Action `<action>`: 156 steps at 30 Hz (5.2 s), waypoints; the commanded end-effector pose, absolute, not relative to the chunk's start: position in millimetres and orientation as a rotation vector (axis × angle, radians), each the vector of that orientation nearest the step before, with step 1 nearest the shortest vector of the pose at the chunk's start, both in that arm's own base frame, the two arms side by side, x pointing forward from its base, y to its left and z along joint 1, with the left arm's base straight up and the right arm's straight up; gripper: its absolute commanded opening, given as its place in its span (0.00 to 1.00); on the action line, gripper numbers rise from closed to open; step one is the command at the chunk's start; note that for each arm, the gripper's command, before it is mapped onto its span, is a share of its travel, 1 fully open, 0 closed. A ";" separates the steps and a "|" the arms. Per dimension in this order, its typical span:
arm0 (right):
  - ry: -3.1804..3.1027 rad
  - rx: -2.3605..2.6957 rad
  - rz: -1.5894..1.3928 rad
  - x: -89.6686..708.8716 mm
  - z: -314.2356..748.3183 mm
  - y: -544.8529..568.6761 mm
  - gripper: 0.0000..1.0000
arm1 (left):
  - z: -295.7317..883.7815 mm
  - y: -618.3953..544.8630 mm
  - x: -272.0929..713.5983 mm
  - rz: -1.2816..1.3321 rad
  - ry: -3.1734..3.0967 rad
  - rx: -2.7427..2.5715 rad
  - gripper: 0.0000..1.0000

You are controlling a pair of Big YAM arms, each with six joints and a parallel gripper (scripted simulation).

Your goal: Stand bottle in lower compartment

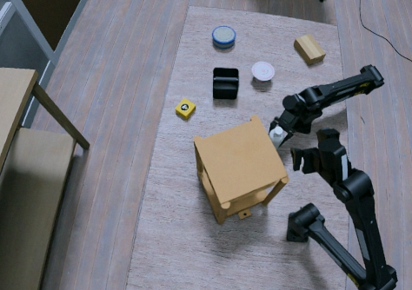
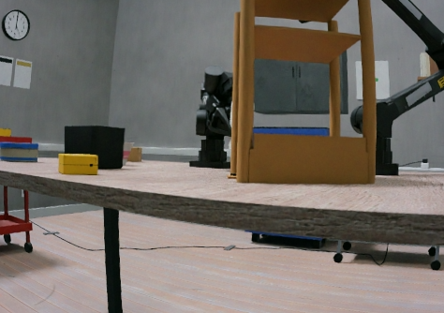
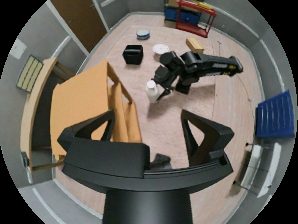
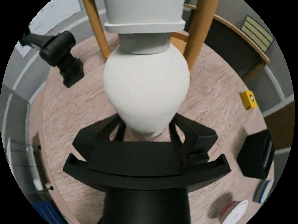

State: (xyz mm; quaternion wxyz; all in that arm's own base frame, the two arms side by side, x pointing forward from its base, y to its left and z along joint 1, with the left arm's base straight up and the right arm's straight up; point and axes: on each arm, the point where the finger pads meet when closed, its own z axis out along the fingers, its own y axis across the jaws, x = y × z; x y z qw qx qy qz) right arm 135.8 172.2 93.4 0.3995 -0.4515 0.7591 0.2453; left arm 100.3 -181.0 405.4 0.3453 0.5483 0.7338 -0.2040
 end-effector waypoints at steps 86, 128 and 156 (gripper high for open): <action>2.047 -0.482 0.347 79.6 131.4 265.0 0.55 | 425.7 -165.6 77.0 -0.569 1.856 1.646 1.00; 2.025 -0.495 0.354 117.9 152.2 305.2 0.55 | 425.7 -165.6 77.0 -0.569 1.856 1.646 1.00; 2.032 -0.448 0.394 146.0 154.3 326.0 0.55 | 423.4 -148.1 113.2 -0.409 2.129 1.269 1.00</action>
